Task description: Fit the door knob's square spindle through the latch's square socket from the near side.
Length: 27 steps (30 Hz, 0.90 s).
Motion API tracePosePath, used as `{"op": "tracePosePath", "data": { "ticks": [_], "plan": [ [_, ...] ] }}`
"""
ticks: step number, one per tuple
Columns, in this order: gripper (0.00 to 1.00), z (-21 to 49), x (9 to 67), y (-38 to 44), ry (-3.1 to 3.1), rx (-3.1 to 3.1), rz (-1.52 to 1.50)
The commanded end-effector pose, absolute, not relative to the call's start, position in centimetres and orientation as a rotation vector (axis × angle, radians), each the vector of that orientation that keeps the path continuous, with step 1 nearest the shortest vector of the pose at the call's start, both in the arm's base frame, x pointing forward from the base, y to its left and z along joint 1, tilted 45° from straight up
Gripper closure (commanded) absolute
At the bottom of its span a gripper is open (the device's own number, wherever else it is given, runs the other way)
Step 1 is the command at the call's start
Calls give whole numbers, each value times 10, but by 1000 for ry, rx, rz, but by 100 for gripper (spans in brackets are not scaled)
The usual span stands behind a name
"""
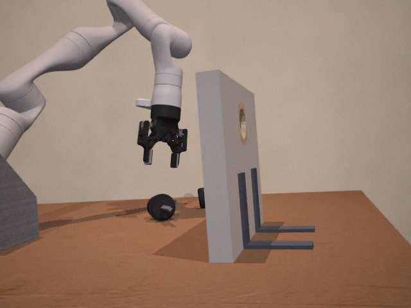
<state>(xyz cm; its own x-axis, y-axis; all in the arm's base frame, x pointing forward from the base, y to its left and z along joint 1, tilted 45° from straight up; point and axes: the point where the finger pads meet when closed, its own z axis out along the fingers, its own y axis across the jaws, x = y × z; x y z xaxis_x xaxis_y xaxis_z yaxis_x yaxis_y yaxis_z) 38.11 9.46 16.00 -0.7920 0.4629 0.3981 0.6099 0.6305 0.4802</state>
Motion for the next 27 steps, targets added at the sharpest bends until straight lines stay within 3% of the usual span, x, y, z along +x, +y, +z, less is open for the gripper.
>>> {"op": "tracePosePath", "data": {
  "ticks": [1,27],
  "plan": [
    [10,159,381,95,-2614,-877,-898],
    [10,154,386,104,-2486,-1041,-788]
  ]
}}
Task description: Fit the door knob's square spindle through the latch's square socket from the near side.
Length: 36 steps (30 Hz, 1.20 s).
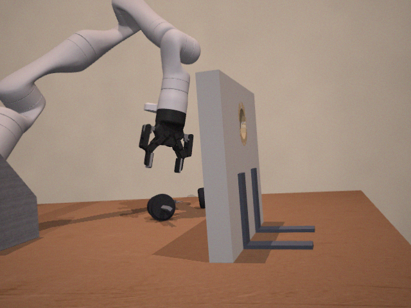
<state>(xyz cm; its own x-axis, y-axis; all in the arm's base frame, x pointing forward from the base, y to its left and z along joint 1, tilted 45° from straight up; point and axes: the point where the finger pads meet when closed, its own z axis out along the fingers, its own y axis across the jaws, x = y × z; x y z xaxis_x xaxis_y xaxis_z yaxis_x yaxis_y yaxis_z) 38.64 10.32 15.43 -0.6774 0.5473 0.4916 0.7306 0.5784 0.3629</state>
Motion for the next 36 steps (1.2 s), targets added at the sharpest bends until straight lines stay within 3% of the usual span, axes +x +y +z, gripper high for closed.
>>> {"op": "tracePosePath", "data": {
  "ticks": [1,36],
  "plan": [
    [10,154,386,104,-2485,-1042,-788],
    [10,147,393,113,-2273,-1260,-626]
  ]
}}
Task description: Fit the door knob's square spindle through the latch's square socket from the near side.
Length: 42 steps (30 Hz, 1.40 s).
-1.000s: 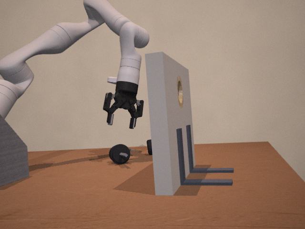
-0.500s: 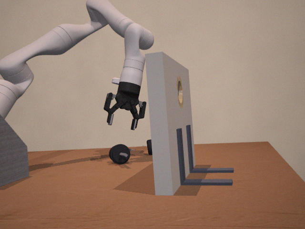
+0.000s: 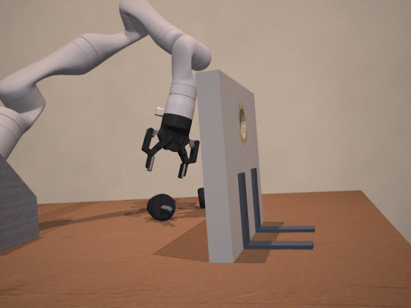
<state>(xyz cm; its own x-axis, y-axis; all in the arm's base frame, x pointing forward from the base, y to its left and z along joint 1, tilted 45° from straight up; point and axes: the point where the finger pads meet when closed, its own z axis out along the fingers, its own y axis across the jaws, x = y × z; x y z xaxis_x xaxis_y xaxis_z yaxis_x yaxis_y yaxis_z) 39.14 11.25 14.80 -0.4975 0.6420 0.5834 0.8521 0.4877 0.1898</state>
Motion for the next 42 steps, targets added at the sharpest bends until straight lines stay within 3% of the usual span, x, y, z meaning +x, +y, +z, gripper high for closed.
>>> {"op": "tracePosePath", "data": {
  "ticks": [1,42],
  "plan": [
    [10,147,393,114,-2259,-1272,-616],
    [10,115,390,141,-2195,-1330,-566]
  ]
}}
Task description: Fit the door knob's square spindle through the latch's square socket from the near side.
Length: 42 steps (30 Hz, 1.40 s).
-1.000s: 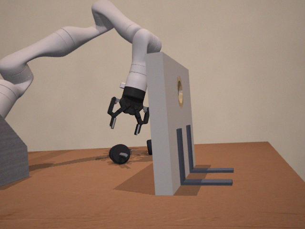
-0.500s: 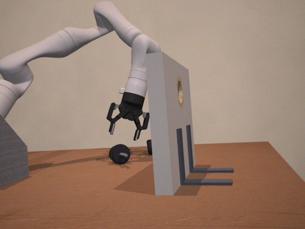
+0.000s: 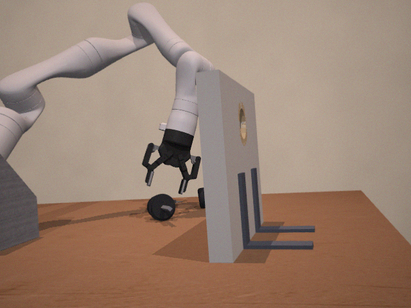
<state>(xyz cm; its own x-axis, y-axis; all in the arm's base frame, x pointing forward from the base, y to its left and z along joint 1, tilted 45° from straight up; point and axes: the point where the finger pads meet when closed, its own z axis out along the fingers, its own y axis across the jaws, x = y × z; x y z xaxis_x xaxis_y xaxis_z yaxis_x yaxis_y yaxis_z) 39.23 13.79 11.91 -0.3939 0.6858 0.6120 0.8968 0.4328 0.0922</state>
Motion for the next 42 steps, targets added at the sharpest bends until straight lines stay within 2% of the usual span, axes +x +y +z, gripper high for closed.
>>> {"op": "tracePosePath", "data": {
  "ticks": [1,42],
  "plan": [
    [10,113,389,142,-2195,-1330,-566],
    [10,87,383,161,-2195,-1330,-566]
  ]
}}
